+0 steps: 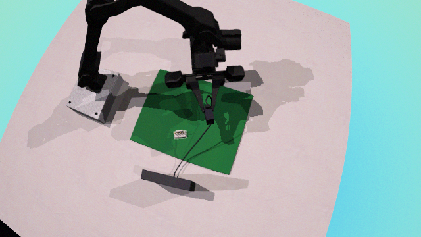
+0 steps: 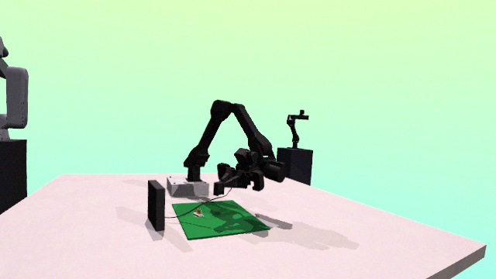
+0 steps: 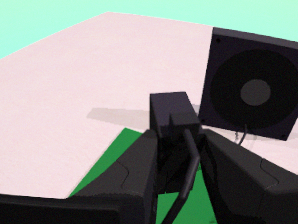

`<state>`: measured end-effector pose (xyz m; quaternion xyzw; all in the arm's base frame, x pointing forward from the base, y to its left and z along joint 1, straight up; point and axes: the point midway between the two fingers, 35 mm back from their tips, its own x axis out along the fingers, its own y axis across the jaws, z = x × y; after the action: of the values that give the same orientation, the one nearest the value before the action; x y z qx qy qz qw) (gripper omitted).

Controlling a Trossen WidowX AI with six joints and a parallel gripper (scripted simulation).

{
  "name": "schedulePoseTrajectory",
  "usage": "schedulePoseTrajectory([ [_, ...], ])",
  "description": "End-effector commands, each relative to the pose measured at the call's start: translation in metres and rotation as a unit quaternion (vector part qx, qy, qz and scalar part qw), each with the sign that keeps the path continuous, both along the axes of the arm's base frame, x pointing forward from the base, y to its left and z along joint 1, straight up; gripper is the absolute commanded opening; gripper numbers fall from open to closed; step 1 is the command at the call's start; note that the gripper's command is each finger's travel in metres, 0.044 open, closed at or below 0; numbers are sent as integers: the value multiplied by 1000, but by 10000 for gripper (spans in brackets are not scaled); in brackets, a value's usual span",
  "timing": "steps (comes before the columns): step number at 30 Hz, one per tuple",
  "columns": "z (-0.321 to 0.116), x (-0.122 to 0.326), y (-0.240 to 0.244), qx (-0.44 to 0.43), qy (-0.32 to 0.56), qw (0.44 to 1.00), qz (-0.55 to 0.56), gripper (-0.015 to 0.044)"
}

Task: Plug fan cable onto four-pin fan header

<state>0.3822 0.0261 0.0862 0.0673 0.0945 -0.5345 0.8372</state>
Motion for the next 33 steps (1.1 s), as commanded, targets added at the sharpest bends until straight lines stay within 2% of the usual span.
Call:
schedulePoseTrajectory([
  [1, 2, -2, 4, -19, -18, 1000, 9, 0],
  [33, 6, -3, 4, -13, -12, 1000, 7, 0],
])
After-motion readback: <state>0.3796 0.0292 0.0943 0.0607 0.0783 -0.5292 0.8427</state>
